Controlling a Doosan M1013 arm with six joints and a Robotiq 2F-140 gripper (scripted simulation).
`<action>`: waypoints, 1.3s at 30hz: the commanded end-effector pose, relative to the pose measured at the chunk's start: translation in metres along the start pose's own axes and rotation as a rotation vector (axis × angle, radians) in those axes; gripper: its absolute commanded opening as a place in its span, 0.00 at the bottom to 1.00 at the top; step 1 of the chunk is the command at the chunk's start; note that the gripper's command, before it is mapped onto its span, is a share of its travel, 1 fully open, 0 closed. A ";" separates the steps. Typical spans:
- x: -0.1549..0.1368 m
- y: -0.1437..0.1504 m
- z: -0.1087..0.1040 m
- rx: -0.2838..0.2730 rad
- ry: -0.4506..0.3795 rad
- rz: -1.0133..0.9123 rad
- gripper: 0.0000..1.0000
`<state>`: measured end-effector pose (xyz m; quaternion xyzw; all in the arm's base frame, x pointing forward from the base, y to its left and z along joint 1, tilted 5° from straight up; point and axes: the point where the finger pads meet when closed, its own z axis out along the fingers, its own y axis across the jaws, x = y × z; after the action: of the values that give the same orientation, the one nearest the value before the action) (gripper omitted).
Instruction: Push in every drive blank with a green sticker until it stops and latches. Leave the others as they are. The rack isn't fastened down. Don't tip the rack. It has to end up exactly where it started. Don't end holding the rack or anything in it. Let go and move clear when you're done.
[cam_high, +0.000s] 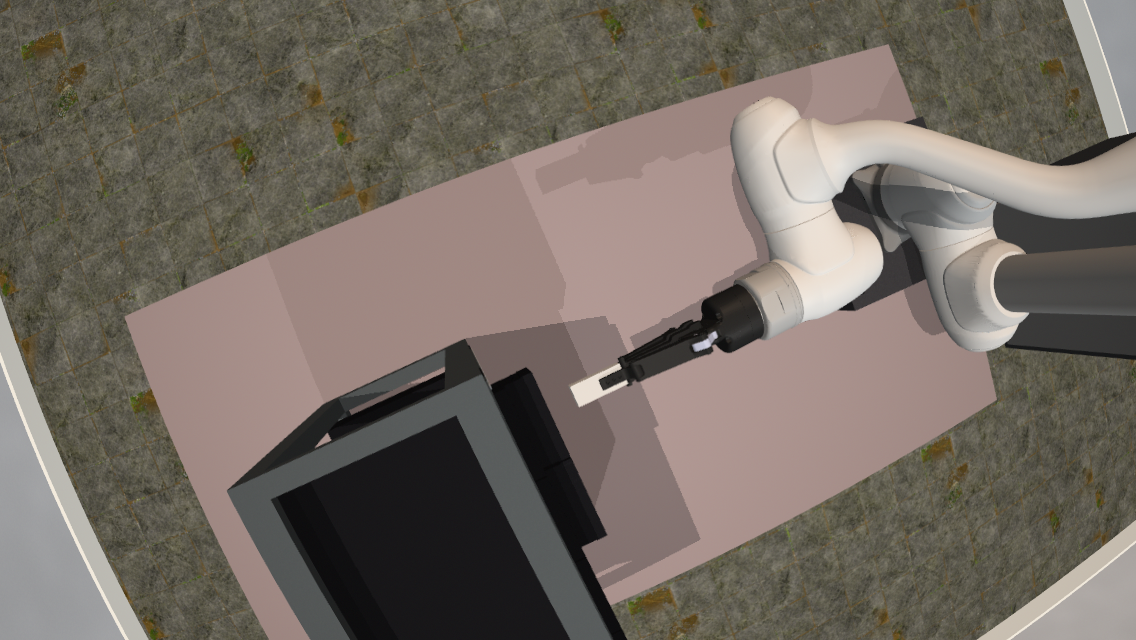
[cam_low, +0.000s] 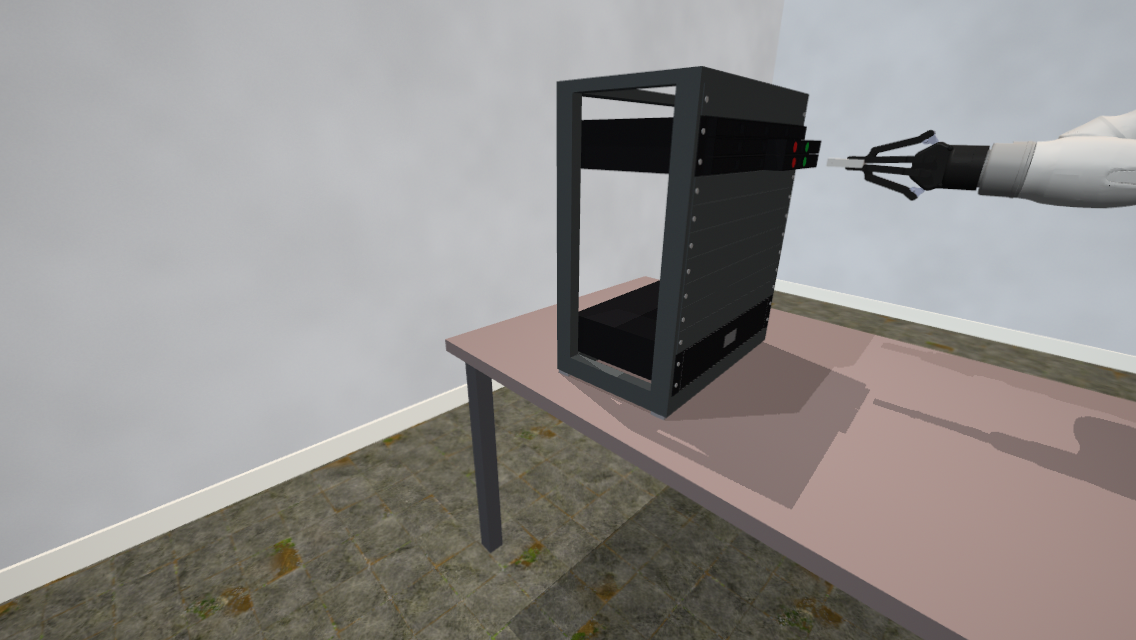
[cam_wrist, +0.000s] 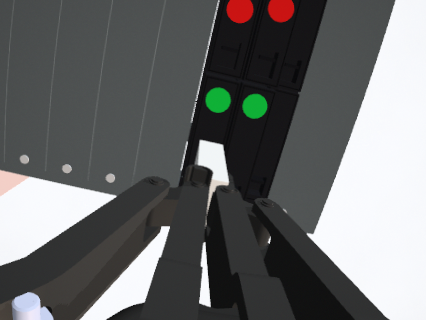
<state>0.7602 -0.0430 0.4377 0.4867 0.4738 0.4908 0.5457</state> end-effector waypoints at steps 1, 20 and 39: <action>0.000 0.000 0.020 0.000 0.000 0.000 0.00; 0.000 0.000 0.028 0.000 0.000 0.000 0.00; 0.000 0.000 0.028 0.000 0.000 0.000 0.00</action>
<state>0.7884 -0.0449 0.4400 0.4867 0.4737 0.4908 0.5458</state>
